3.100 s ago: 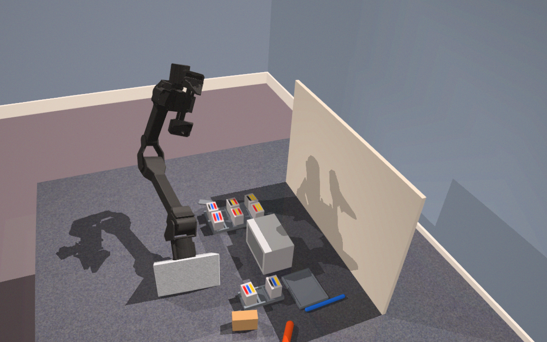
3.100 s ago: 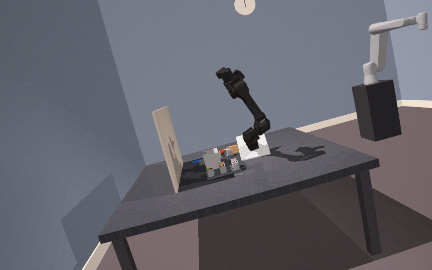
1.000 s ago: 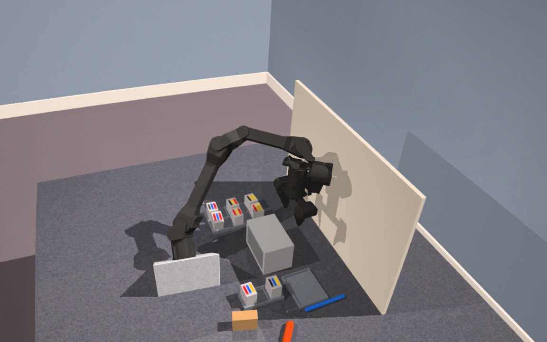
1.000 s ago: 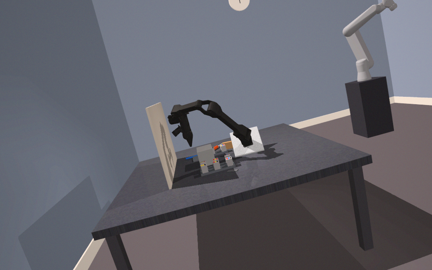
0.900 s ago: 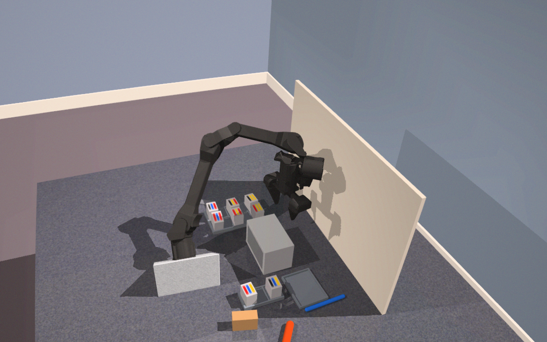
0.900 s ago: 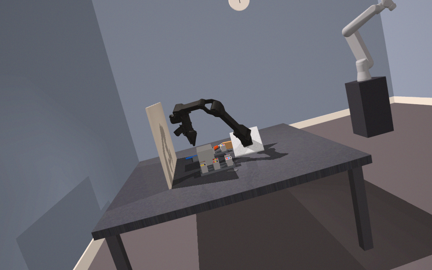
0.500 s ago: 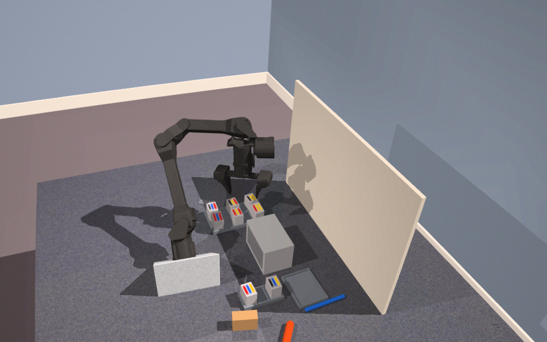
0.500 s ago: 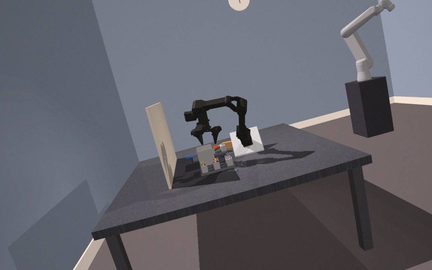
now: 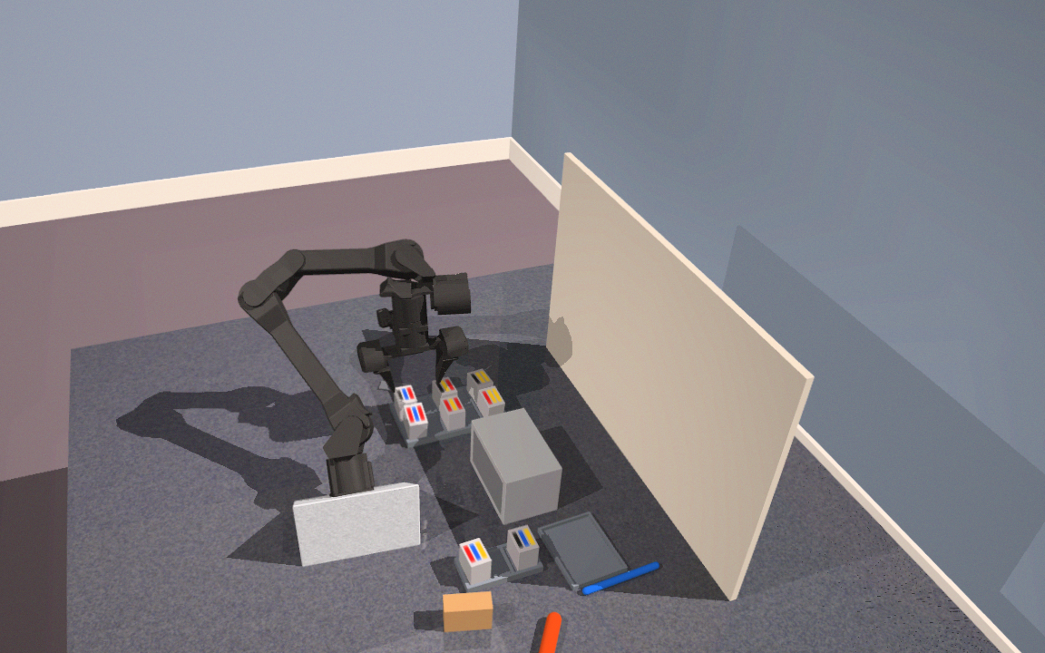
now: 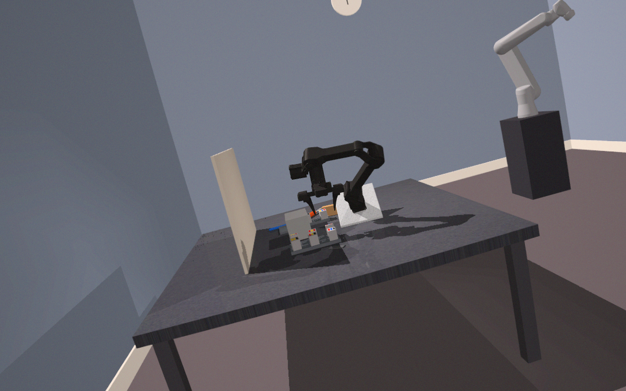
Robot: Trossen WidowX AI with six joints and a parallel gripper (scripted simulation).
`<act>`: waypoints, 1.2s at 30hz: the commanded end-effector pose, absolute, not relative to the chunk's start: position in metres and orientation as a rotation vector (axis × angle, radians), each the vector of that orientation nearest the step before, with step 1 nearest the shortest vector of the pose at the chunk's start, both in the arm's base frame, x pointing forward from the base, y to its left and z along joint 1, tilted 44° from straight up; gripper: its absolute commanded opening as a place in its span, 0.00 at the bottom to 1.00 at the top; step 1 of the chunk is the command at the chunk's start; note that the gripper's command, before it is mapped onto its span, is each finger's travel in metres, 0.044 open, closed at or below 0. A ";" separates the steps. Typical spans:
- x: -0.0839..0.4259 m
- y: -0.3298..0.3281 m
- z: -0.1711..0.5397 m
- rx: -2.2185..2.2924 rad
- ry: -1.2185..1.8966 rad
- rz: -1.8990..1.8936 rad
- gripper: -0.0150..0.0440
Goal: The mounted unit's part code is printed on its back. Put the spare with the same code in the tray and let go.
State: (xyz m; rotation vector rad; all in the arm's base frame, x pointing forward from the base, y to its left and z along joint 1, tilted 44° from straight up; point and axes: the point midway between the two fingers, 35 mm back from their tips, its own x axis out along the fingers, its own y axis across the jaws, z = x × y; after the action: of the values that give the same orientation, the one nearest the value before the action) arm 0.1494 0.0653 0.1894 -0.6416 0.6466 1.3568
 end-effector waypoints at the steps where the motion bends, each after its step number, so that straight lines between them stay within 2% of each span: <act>1: 0.148 0.071 0.176 -0.635 0.609 1.409 0.78; 36: 0.155 0.098 0.143 -0.649 0.616 1.411 0.76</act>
State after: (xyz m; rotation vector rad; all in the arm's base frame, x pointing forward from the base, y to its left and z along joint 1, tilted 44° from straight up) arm 0.1553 0.0950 0.1460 -0.6430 0.6179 1.4128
